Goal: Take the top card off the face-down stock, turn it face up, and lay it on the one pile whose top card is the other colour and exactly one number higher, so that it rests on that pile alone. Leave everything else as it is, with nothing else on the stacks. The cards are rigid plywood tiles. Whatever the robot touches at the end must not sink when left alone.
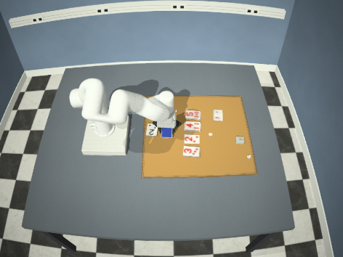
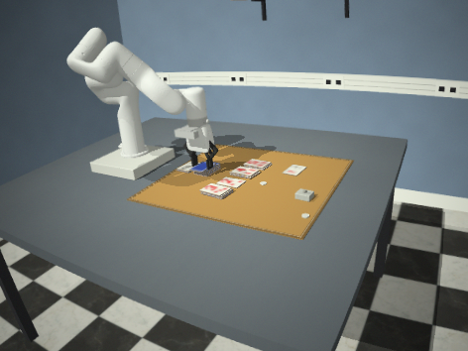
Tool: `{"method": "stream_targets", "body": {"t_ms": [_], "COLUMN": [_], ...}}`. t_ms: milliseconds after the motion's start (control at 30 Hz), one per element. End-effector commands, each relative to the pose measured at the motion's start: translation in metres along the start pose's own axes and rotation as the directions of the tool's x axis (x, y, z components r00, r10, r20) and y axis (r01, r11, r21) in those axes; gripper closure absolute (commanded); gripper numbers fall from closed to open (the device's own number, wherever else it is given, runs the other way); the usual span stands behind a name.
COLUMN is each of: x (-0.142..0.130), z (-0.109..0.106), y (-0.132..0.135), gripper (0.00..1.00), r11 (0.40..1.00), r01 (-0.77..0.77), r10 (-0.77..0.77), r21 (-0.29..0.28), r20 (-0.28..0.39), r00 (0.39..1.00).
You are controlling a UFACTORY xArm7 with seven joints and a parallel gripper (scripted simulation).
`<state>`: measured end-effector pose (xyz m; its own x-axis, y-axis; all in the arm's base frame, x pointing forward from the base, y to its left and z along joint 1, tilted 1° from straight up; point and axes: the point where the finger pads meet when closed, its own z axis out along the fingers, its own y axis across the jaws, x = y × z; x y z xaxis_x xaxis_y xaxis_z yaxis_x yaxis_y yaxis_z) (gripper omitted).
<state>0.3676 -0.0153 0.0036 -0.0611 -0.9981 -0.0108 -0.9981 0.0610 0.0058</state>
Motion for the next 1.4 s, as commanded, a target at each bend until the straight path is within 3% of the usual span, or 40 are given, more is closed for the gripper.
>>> {"method": "stream_targets", "body": {"t_ms": [0, 667, 700, 1367], "x": [-0.0001, -0.0001, -0.0001, -0.0001], "z": [0.0018, 0.0029, 0.0029, 0.0029], "y": [-0.0011, -0.0011, -0.0011, -0.0011], "gripper": [0.26, 0.26, 0.13, 0.13], "r11": [1.0, 1.0, 1.0, 1.0], "r01": [0.0, 0.0, 0.0, 0.0], "r10": [0.0, 0.0, 0.0, 0.0], "r21": [0.003, 0.003, 0.003, 0.003], "r20": [0.0, 0.0, 0.0, 0.0], "r00": [1.0, 1.0, 1.0, 1.0]}}
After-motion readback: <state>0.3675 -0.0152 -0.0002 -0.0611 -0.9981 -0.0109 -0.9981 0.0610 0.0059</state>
